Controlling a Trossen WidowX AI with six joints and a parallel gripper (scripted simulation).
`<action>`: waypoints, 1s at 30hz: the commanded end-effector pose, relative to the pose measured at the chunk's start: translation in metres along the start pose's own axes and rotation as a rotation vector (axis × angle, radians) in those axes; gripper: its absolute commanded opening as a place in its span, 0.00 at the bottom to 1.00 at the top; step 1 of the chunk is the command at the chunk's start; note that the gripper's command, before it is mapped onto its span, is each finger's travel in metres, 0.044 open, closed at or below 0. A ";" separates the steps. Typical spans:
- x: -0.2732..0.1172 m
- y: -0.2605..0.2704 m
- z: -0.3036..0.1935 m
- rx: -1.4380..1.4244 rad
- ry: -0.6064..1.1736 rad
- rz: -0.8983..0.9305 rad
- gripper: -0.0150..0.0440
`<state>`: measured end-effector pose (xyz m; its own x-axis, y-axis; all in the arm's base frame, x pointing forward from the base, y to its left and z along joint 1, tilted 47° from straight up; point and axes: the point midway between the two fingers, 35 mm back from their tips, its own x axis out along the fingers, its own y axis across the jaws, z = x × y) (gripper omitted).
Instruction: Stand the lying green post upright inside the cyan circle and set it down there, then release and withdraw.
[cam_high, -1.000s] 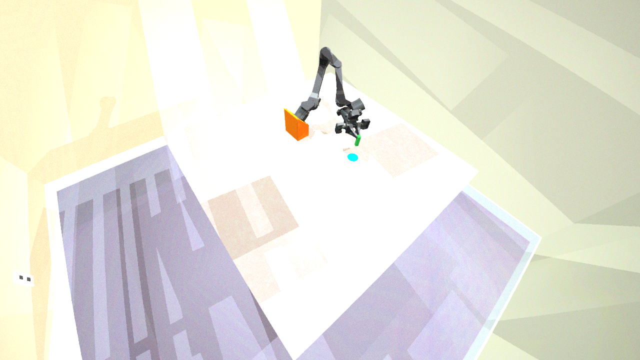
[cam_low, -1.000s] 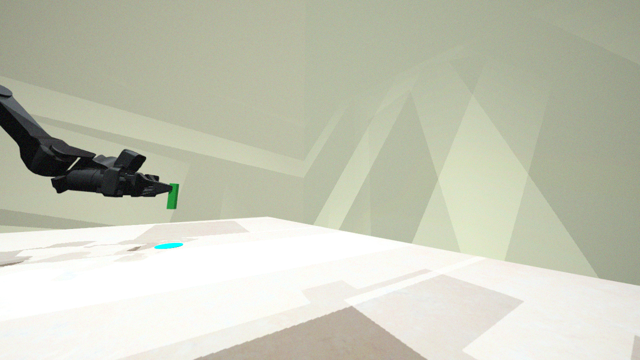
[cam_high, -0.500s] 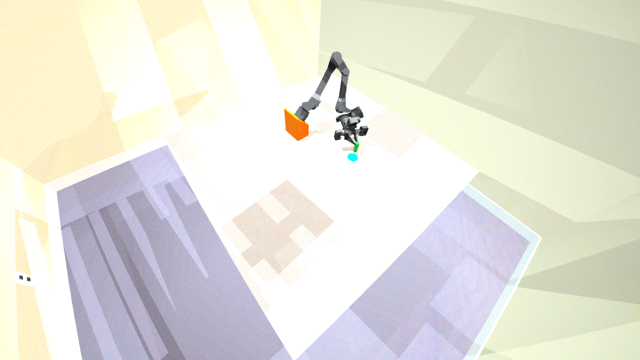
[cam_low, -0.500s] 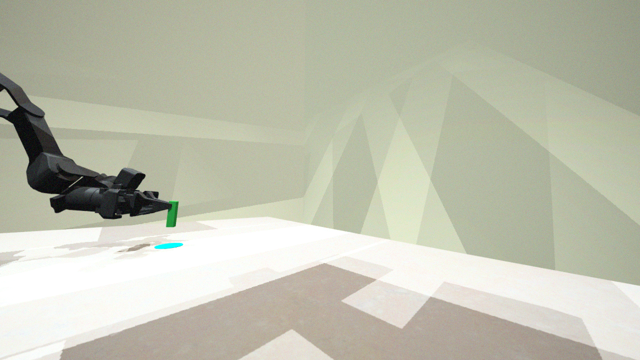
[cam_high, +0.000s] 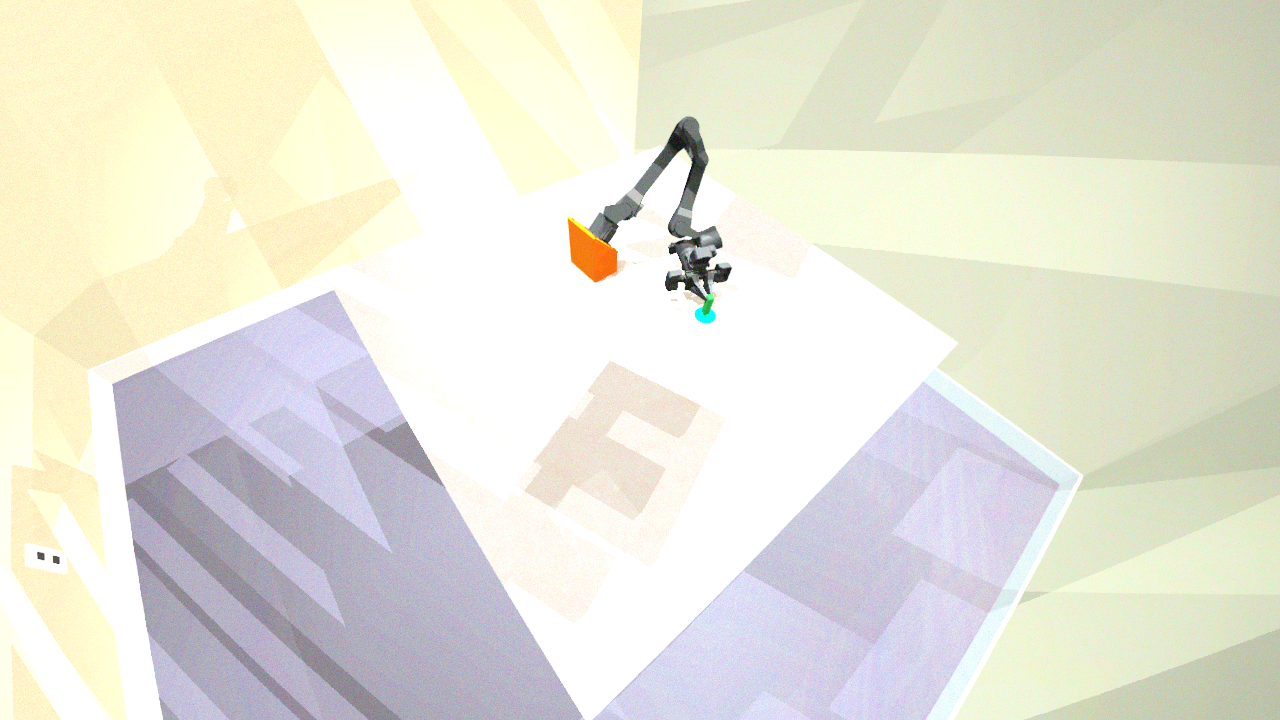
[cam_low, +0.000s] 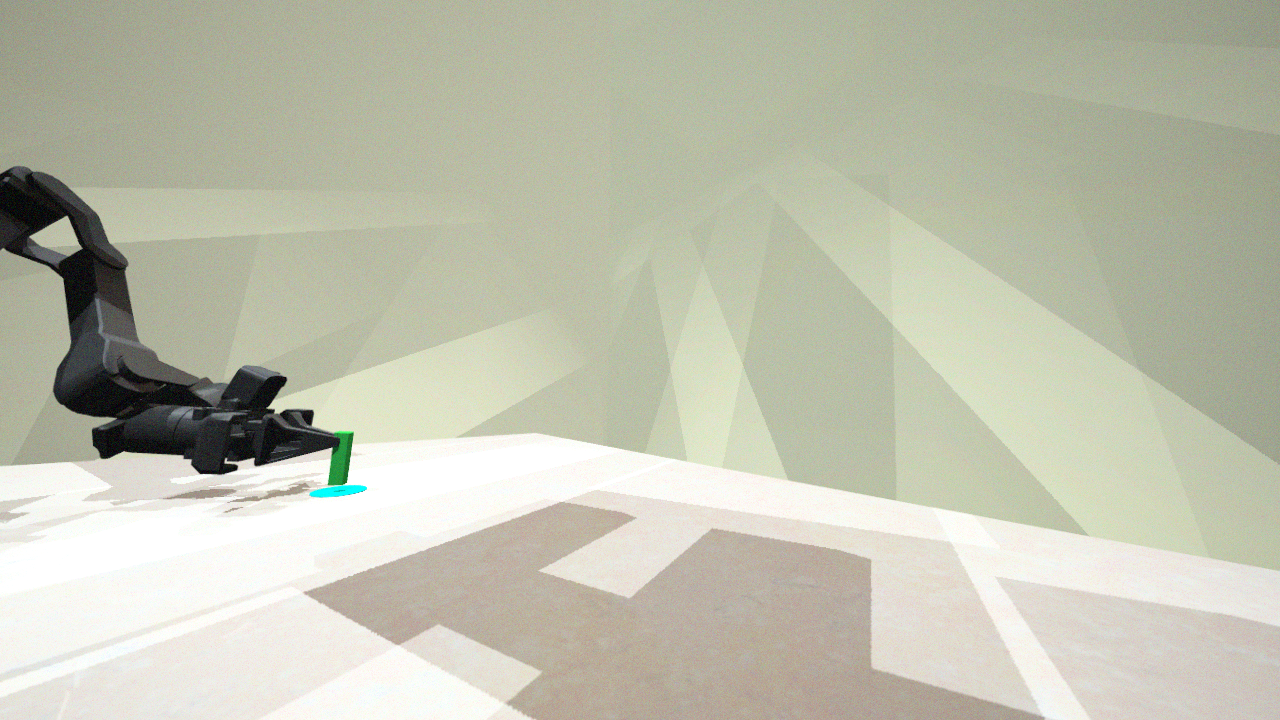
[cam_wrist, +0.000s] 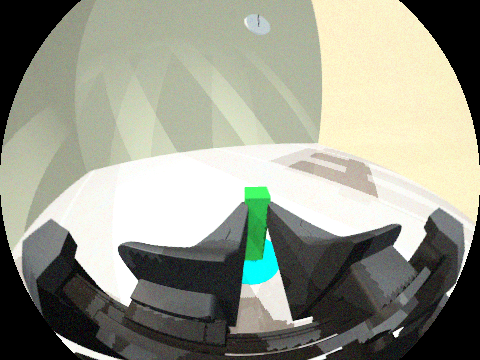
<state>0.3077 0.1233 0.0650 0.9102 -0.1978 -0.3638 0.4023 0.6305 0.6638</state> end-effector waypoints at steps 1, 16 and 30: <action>0.002 0.001 -0.007 0.005 -0.004 0.001 0.29; 0.002 0.001 -0.007 0.005 -0.004 0.001 0.51; 0.002 0.003 0.006 0.008 -0.003 -0.001 0.93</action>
<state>0.3096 0.1271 0.0620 0.9094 -0.2003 -0.3644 0.4046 0.6281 0.6646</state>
